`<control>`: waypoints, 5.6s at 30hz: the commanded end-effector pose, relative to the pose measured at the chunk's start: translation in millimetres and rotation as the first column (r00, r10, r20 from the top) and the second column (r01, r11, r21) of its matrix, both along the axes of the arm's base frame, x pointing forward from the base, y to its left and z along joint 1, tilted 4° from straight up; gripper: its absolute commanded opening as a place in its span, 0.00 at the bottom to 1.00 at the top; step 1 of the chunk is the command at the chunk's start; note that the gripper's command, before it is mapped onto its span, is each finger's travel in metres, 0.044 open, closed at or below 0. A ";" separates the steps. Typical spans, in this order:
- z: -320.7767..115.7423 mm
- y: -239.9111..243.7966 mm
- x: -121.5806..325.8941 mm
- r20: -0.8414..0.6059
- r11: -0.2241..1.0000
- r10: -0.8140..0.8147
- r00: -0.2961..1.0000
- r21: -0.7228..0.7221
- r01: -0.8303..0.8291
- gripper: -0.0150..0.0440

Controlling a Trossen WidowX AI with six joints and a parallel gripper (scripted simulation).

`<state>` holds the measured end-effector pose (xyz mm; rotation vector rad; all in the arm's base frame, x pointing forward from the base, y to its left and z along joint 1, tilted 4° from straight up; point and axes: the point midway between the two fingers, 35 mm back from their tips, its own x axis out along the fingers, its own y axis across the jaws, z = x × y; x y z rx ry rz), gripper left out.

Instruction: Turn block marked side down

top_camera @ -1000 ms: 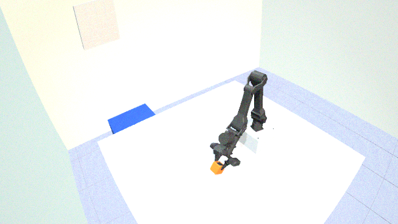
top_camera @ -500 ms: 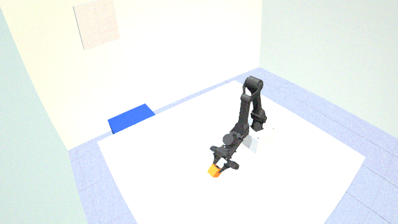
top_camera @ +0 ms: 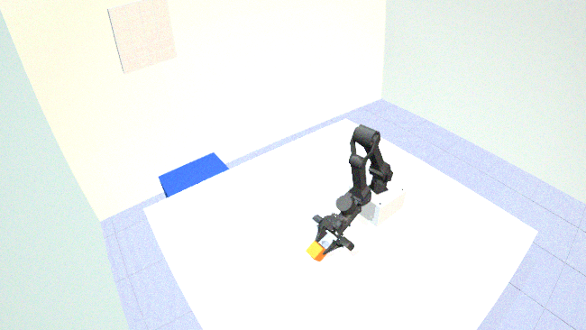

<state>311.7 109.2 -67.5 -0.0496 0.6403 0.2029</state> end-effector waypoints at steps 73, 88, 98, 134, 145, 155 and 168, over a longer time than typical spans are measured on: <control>4.8 -5.4 -11.7 0.094 1.000 -0.005 0.996 0.012 0.004 1.00; 56.0 -3.9 -9.6 -0.296 0.997 -0.007 0.955 -0.071 -0.014 1.00; 72.4 -9.4 -26.1 -0.382 0.996 -0.016 0.924 -0.083 -0.017 1.00; 74.1 -0.2 9.0 -0.809 0.981 -0.079 0.582 -0.166 -0.098 1.00; 47.7 -0.4 7.4 -0.809 0.981 -0.080 0.582 -0.167 -0.097 1.00; 32.5 -0.2 7.1 -0.809 0.981 -0.080 0.582 -0.167 -0.097 1.00; 11.8 -0.4 5.6 -0.809 0.981 -0.080 0.582 -0.167 -0.097 1.00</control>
